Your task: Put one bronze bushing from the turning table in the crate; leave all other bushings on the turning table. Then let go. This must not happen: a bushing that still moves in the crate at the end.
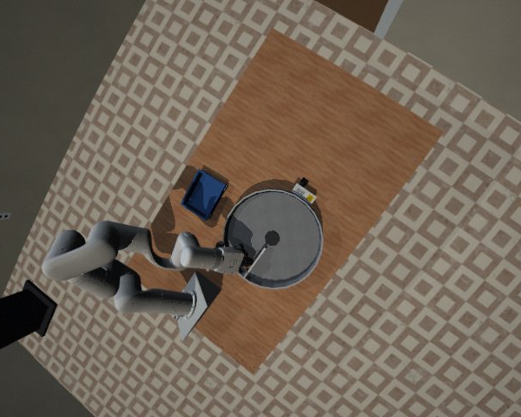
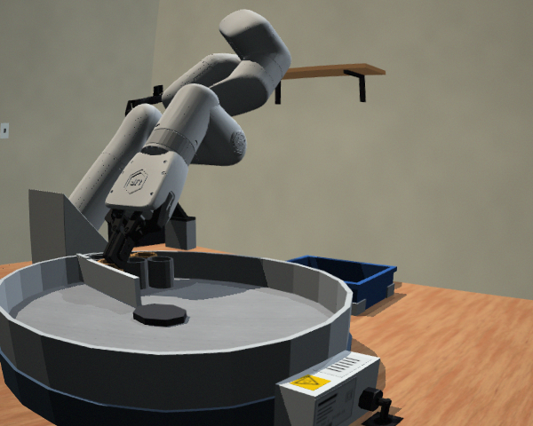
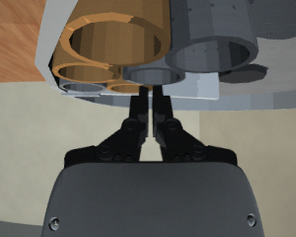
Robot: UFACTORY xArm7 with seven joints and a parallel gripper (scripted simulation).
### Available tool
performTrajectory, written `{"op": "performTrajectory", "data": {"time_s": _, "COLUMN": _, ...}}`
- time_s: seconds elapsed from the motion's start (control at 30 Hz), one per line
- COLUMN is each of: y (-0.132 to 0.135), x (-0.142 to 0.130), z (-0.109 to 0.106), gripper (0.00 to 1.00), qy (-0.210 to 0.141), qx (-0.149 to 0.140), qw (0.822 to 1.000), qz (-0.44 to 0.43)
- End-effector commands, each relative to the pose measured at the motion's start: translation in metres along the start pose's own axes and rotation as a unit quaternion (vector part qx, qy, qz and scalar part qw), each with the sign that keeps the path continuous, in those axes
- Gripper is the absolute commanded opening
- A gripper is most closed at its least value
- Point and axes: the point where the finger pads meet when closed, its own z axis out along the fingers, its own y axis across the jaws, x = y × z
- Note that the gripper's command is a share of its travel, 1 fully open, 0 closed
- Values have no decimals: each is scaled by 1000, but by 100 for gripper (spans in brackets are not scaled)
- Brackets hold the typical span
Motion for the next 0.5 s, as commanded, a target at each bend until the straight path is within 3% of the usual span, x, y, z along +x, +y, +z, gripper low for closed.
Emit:
{"op": "performTrajectory", "data": {"time_s": 0.0, "y": 0, "x": -1, "z": 0, "gripper": 0, "qy": 0, "qx": 0, "qw": 1000, "qz": 1}}
{"op": "performTrajectory", "data": {"time_s": 0.27, "y": 0, "x": -2, "z": -2, "gripper": 0, "qy": 0, "qx": 0, "qw": 1000, "qz": 1}}
{"op": "performTrajectory", "data": {"time_s": 0.47, "y": 0, "x": -13, "z": -14, "gripper": 0, "qy": 0, "qx": 0, "qw": 1000, "qz": 1}}
